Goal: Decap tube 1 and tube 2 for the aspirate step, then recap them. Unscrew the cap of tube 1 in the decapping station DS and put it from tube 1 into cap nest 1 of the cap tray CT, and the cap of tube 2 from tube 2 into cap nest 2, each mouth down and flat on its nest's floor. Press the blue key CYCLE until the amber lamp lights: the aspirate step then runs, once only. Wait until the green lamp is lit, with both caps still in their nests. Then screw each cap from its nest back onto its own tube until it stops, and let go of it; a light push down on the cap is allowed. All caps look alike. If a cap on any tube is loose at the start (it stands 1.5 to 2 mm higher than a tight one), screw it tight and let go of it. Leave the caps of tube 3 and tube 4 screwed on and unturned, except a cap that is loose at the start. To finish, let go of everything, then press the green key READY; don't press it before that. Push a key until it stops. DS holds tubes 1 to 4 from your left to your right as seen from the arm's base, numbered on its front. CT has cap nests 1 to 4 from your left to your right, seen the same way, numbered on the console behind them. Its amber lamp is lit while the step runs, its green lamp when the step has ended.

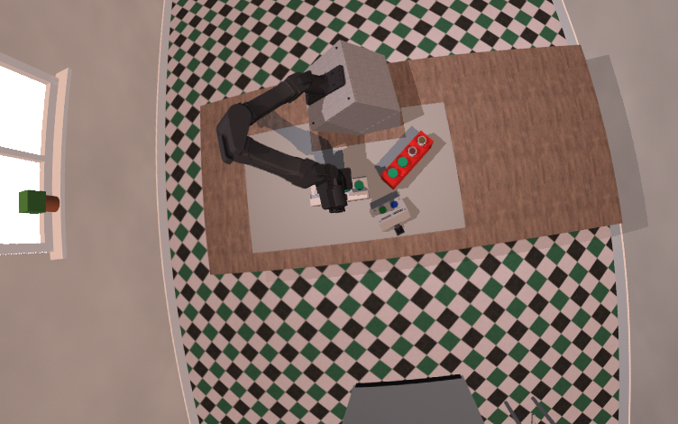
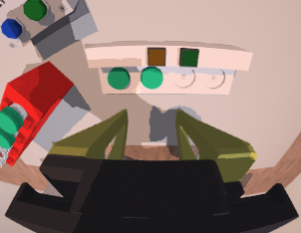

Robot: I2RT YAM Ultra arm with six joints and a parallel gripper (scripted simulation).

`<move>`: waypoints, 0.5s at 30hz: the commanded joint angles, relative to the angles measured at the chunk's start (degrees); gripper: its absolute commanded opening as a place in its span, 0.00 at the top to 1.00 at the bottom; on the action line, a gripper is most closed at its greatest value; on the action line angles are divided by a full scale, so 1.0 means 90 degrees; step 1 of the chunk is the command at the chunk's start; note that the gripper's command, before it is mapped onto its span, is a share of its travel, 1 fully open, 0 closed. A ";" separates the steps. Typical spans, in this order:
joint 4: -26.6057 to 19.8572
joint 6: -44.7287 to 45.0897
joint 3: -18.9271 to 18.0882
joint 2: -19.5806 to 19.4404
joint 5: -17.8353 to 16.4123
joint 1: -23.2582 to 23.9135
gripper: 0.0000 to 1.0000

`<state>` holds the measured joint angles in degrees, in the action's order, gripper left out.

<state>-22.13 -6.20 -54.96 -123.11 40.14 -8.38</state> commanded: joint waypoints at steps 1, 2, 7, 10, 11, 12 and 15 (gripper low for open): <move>-0.0708 -0.0421 -0.0141 0.0242 -0.0009 -0.0293 0.53; -0.0863 -0.0507 -0.0180 0.0302 -0.0013 -0.0359 0.53; -0.1111 -0.0645 -0.0247 0.0395 -0.0022 -0.0464 0.53; -0.1108 -0.0643 -0.0245 0.0396 -0.0022 -0.0463 0.53; -0.1110 -0.0644 -0.0246 0.0395 -0.0022 -0.0464 0.53; -0.1110 -0.0645 -0.0246 0.0395 -0.0022 -0.0464 0.53; -0.1088 0.0699 -0.0681 -0.0219 -0.0041 -0.0657 1.00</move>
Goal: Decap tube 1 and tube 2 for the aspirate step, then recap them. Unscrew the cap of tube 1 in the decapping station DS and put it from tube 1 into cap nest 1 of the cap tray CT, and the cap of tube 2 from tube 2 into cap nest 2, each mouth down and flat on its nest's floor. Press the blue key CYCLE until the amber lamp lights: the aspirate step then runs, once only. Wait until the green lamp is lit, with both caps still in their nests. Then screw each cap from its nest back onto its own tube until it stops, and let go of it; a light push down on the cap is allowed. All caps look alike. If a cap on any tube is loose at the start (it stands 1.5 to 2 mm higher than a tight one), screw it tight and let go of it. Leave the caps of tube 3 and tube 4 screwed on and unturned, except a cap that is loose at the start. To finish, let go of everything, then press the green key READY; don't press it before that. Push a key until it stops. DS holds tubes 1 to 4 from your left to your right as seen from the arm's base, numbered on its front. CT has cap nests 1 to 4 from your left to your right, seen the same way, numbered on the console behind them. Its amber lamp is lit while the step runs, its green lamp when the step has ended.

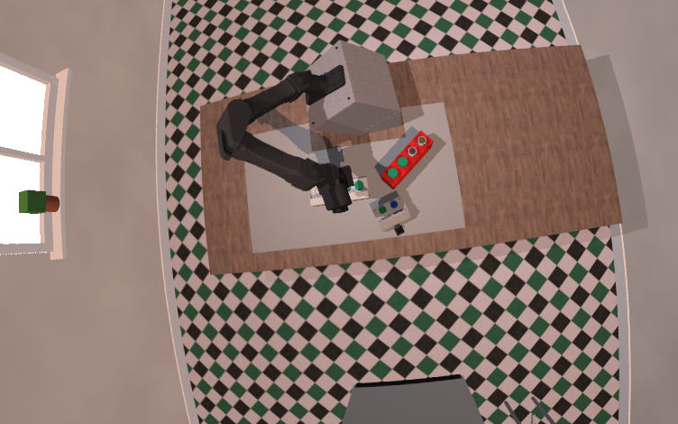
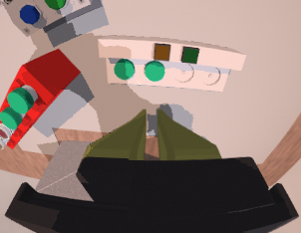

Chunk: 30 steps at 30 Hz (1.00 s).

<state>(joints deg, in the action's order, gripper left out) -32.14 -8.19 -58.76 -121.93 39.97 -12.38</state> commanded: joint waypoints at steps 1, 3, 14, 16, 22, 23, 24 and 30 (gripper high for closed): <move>0.0021 0.1373 -0.0415 -0.0552 -0.0028 -0.0273 1.00; -0.0001 0.1552 -0.0746 -0.0953 -0.0043 -0.0388 1.00; -0.0365 0.0988 -0.2538 -0.2730 -0.0114 -0.0835 1.00; -0.0506 0.0882 -0.3011 -0.3127 -0.0131 -0.0920 1.00; -0.1083 0.0595 -0.4658 -0.4369 -0.0179 -0.1152 1.00; -0.1205 0.0552 -0.4974 -0.4589 -0.0187 -0.1187 1.00; -0.1245 0.0539 -0.5074 -0.4657 -0.0190 -0.1198 1.00; -0.1243 0.0539 -0.5071 -0.4656 -0.0190 -0.1197 1.00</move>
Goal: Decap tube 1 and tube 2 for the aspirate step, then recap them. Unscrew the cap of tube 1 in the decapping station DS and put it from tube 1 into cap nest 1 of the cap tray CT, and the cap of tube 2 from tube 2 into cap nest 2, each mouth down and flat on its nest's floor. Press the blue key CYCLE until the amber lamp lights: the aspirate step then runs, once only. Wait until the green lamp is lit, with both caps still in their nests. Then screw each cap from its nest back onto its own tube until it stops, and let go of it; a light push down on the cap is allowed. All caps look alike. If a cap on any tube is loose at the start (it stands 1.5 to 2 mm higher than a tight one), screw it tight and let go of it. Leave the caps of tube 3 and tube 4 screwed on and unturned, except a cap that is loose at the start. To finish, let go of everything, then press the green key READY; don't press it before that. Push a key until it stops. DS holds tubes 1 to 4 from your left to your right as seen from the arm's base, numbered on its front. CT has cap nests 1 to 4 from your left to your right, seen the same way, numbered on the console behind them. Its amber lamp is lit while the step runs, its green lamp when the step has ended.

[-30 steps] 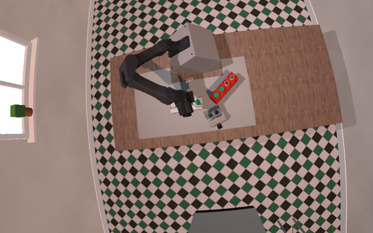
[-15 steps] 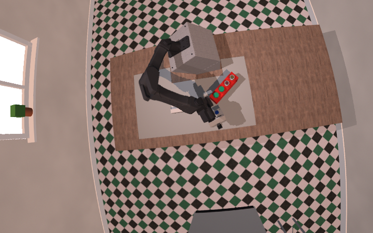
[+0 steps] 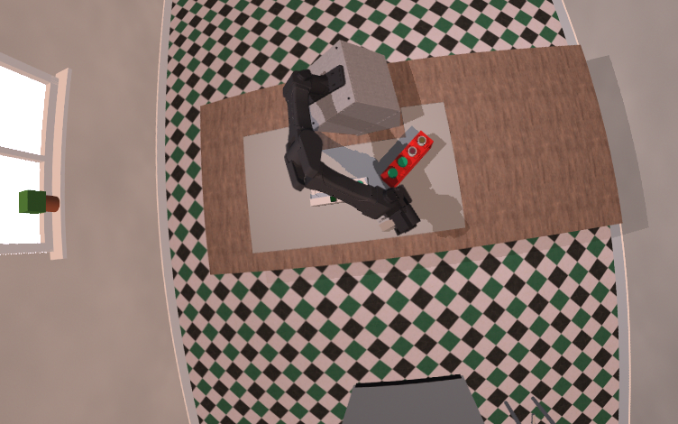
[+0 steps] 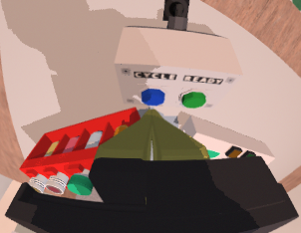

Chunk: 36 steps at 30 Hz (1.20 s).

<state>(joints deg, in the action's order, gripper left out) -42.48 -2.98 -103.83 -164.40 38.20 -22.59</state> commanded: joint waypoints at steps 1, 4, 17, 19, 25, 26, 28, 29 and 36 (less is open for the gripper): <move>-0.0095 -0.0039 -0.0064 0.0063 0.0007 -0.0063 1.00; -0.0038 -0.0006 -0.0057 0.0032 0.0013 -0.0037 1.00; 0.0252 0.0164 -0.0031 -0.0126 0.0043 0.0100 1.00; 0.0253 0.0164 -0.0030 -0.0126 0.0043 0.0100 1.00; 0.0226 0.0146 -0.0048 -0.0128 0.0040 0.0085 1.00; 0.0218 0.0141 -0.0054 -0.0129 0.0039 0.0081 1.00; 0.0203 0.0132 -0.0066 -0.0133 0.0038 0.0074 1.00; 0.0197 0.0127 -0.0071 -0.0134 0.0037 0.0070 1.00; 0.0168 0.0104 -0.0096 -0.0144 0.0033 0.0051 1.00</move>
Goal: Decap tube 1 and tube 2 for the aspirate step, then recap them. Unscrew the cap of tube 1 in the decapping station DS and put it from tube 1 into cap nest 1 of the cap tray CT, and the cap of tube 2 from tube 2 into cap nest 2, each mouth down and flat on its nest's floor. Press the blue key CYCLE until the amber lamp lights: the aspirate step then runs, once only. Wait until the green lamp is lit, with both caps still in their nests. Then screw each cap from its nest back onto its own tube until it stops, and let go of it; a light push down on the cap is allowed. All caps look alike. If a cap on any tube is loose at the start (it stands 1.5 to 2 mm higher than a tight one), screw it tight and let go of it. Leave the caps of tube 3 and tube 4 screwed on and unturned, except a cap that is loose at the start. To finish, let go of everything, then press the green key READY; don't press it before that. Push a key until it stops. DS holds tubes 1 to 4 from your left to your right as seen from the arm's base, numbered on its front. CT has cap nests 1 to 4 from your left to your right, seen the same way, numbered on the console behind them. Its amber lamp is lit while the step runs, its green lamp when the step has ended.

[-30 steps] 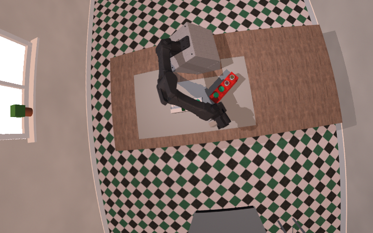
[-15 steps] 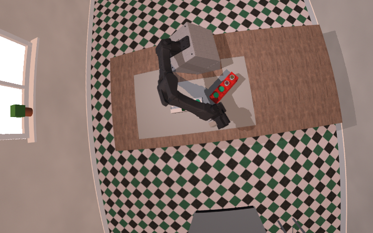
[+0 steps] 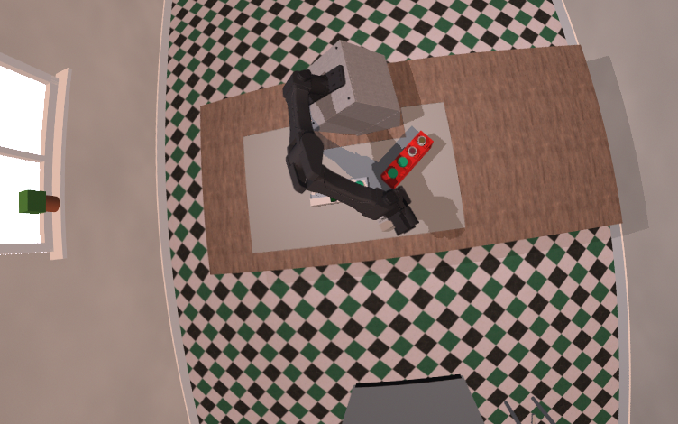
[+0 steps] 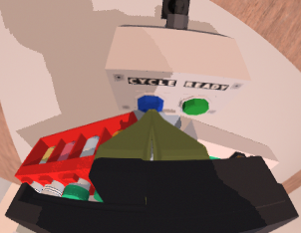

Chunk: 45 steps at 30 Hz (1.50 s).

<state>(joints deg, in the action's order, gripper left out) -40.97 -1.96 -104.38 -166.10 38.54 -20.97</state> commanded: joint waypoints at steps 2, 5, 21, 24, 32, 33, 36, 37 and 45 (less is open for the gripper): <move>-0.0011 -0.0018 -0.0046 0.0042 -0.0007 -0.0135 1.00; -0.0013 -0.0020 -0.0046 0.0042 -0.0008 -0.0136 1.00; 0.0096 0.0045 -0.0044 -0.0025 0.0004 -0.0083 1.00; 0.0137 0.0070 -0.0040 -0.0046 0.0008 -0.0064 1.00; 0.0212 0.0117 -0.0038 -0.0090 0.0016 -0.0027 1.00; 0.0224 0.0124 -0.0038 -0.0098 0.0017 -0.0021 1.00; 0.0257 0.0145 -0.0038 -0.0117 0.0020 -0.0004 1.00; 0.0257 0.0145 -0.0038 -0.0117 0.0020 -0.0004 1.00; 0.0257 0.0145 -0.0038 -0.0117 0.0020 -0.0004 1.00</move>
<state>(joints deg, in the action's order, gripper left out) -39.35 -0.69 -104.57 -167.50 38.72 -20.67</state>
